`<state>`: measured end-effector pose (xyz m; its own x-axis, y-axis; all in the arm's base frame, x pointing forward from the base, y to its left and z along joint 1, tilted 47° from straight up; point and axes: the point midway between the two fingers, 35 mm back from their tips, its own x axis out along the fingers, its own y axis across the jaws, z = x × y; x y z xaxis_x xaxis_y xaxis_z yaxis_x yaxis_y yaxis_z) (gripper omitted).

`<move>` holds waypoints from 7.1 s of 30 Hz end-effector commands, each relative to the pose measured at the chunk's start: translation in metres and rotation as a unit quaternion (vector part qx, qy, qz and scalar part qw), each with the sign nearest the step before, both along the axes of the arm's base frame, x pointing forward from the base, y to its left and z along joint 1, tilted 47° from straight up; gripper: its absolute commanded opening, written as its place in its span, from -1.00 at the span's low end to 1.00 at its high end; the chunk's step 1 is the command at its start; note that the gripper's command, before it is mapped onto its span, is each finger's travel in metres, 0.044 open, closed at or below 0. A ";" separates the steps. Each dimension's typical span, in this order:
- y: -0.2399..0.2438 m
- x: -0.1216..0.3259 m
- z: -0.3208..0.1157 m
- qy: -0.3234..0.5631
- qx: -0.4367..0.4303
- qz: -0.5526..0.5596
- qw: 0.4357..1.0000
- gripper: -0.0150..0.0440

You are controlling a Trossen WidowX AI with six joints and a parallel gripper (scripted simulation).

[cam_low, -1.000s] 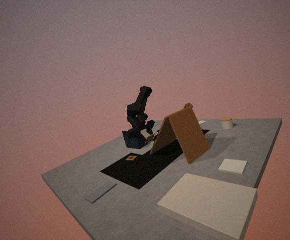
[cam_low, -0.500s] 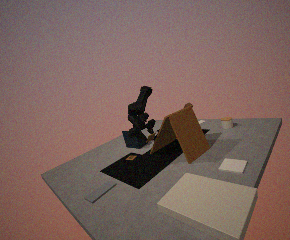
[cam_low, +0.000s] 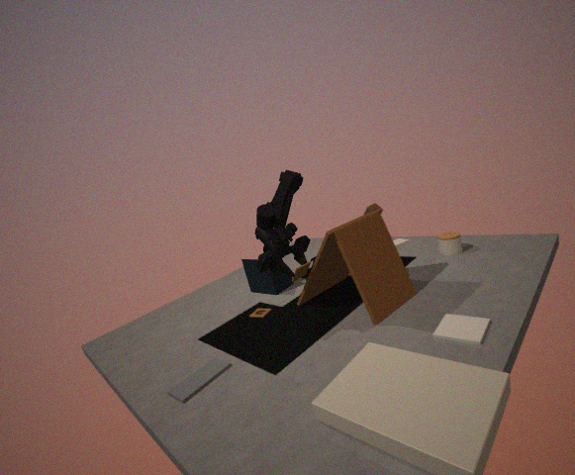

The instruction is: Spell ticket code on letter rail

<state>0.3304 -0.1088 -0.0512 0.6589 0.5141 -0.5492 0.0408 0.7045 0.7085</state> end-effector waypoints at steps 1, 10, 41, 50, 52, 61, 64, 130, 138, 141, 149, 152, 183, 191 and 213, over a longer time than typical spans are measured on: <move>0.002 0.000 0.002 0.001 -0.002 -0.001 1.000 -0.49; 0.005 0.001 0.005 0.001 -0.002 -0.001 1.000 -0.49; 0.016 0.001 0.016 0.001 -0.001 -0.001 1.000 -0.49; 0.019 0.002 0.020 0.001 -0.001 -0.001 1.000 -0.49; 0.020 0.002 0.020 0.001 -0.001 -0.001 1.000 -0.49; 0.023 0.002 0.024 0.001 -0.001 -0.001 1.000 -0.49; 0.024 0.002 0.025 0.001 -0.001 -0.001 1.000 -0.49; 0.047 0.004 0.047 0.002 0.001 -0.001 1.000 -0.49; 0.050 0.004 0.051 0.002 0.001 -0.001 1.000 -0.49; 0.052 0.004 0.052 0.002 0.001 -0.001 1.000 -0.49; 0.055 0.004 0.056 0.002 0.001 -0.001 1.000 -0.49; 0.056 0.005 0.057 0.002 0.001 -0.001 1.000 -0.49; 0.070 0.005 0.070 0.002 0.002 -0.001 1.000 -0.49; 0.073 0.005 0.073 0.002 0.002 -0.001 1.000 -0.49; 0.083 0.005 0.083 0.002 0.002 -0.001 1.000 -0.49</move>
